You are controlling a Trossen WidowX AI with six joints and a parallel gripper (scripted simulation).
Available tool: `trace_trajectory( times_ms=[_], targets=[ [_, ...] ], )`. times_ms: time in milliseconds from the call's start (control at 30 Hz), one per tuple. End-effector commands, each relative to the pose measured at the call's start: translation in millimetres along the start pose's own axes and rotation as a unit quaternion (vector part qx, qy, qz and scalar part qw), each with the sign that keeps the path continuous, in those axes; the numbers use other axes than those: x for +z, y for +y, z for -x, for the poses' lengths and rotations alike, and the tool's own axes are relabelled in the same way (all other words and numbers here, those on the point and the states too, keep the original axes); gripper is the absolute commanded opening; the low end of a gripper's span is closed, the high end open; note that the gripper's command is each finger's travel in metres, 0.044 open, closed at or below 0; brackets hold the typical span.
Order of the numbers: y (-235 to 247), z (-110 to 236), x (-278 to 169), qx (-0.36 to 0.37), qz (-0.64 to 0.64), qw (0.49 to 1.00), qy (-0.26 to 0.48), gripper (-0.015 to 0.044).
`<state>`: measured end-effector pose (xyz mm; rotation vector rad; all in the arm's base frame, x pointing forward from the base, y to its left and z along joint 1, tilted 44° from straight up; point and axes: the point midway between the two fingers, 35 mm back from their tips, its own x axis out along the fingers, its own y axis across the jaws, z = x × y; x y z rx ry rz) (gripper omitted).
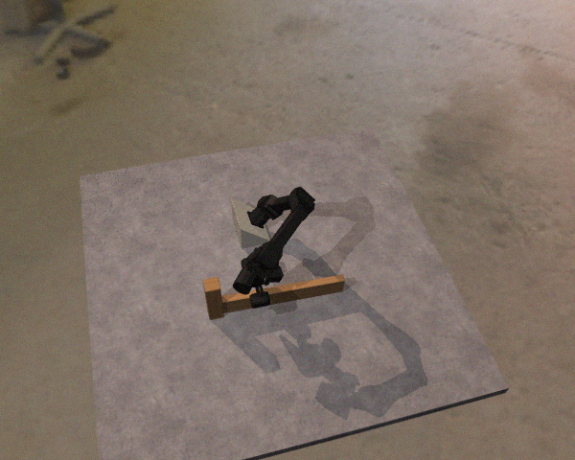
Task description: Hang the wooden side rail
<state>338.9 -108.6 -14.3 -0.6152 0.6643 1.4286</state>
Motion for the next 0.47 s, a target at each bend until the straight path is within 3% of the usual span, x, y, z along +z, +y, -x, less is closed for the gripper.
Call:
trace_trajectory(
  times_ms=[0, 433],
  targets=[
    [0.8, 1.7, 3.6, -0.003, -0.005, 1.0, -0.001, 0.044],
    [-0.6, 0.3, 2.2, 0.0, 0.002, 1.0, 0.0, 0.044]
  ],
)
